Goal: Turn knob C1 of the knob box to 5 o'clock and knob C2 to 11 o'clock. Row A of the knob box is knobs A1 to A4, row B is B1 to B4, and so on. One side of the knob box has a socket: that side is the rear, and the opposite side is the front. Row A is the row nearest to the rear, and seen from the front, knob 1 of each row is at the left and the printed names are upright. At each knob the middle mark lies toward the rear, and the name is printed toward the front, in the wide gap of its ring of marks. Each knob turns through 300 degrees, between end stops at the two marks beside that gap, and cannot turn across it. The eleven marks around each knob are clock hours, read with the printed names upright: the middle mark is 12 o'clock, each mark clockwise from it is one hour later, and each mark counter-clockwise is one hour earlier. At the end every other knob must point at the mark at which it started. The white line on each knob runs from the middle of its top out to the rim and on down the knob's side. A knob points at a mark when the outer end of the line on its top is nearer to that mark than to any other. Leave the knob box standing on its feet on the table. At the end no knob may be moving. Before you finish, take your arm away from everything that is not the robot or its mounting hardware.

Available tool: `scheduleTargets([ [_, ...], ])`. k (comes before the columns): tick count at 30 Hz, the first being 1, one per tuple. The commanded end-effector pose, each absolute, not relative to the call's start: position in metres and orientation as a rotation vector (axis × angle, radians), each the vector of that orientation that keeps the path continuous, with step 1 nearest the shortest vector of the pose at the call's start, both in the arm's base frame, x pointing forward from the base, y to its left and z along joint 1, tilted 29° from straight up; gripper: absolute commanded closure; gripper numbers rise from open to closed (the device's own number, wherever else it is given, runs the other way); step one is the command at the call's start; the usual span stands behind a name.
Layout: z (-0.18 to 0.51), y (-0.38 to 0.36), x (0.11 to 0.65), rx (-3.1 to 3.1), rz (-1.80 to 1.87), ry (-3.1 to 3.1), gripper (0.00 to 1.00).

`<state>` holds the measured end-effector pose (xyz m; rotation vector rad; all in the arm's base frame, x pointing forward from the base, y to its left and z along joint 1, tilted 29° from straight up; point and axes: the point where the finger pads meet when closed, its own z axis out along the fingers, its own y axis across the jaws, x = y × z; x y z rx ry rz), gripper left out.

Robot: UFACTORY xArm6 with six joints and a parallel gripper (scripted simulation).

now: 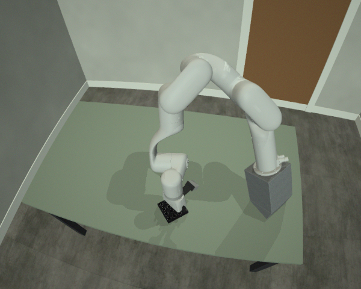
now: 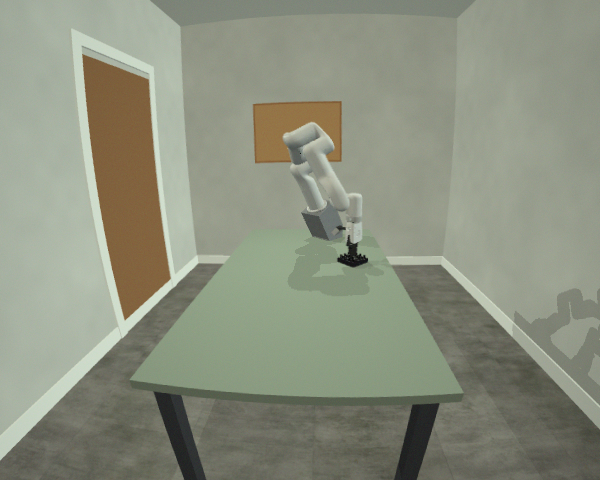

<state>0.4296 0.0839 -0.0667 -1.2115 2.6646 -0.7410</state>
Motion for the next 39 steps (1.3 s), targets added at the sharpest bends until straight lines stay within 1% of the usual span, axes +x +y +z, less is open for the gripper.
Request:
scheduleTargets([
  [1, -0.0658, 0.0847, 0.4304, -1.211, -0.740, 2.662, 0.92],
  [39, -0.0658, 0.0847, 0.4304, -1.228, -0.742, 2.657, 0.92],
])
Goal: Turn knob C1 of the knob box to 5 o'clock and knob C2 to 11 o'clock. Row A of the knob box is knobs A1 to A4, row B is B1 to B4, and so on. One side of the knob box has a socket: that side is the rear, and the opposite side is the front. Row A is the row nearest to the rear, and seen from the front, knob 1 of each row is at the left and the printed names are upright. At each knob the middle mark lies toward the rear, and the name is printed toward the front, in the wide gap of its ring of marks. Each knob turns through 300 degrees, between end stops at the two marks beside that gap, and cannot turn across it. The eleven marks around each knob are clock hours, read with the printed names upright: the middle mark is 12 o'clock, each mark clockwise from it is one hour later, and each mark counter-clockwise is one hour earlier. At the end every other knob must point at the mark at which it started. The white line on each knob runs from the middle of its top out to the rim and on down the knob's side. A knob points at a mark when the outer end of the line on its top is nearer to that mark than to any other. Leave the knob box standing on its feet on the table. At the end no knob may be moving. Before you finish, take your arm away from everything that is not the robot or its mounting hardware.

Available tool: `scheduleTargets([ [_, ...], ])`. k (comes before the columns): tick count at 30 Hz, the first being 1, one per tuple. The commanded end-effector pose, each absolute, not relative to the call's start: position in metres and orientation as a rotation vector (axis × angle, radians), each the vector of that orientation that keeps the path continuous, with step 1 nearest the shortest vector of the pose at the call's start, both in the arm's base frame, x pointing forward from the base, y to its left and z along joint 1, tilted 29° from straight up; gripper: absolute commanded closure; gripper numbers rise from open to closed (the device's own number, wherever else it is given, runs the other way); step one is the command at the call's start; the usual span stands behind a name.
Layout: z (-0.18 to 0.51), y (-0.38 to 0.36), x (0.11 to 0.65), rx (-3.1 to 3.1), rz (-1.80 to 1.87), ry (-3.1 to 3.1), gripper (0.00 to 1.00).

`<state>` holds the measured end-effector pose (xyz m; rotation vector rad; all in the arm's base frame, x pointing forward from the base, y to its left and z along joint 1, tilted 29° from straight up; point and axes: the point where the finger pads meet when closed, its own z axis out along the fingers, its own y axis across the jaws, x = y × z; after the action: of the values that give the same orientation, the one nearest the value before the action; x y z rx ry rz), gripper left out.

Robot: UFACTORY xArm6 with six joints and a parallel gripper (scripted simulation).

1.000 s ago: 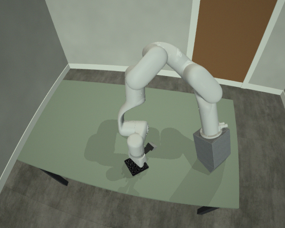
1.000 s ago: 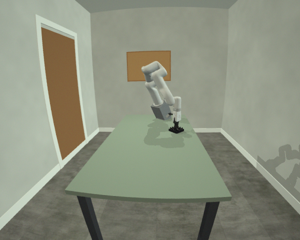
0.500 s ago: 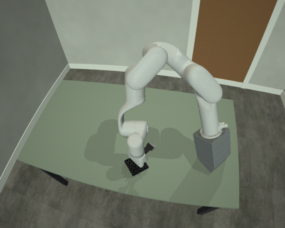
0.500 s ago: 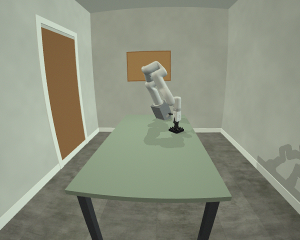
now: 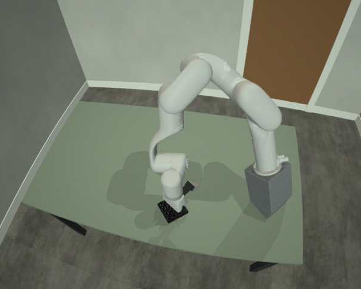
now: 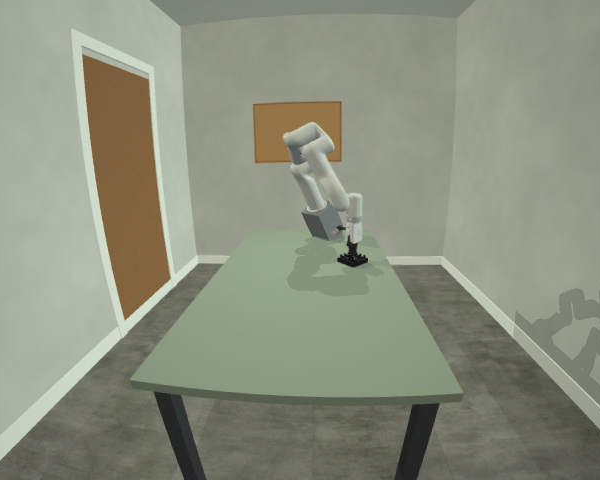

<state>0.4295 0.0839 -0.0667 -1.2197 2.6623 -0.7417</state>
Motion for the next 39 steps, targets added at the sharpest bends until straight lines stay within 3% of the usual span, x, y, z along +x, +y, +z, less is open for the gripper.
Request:
scheduleTargets([
  [1, -0.0658, 0.0847, 0.4304, -1.235, -0.742, 2.655, 0.92],
  [39, -0.0658, 0.0847, 0.4304, -2.179, -0.803, 2.194, 0.92],
])
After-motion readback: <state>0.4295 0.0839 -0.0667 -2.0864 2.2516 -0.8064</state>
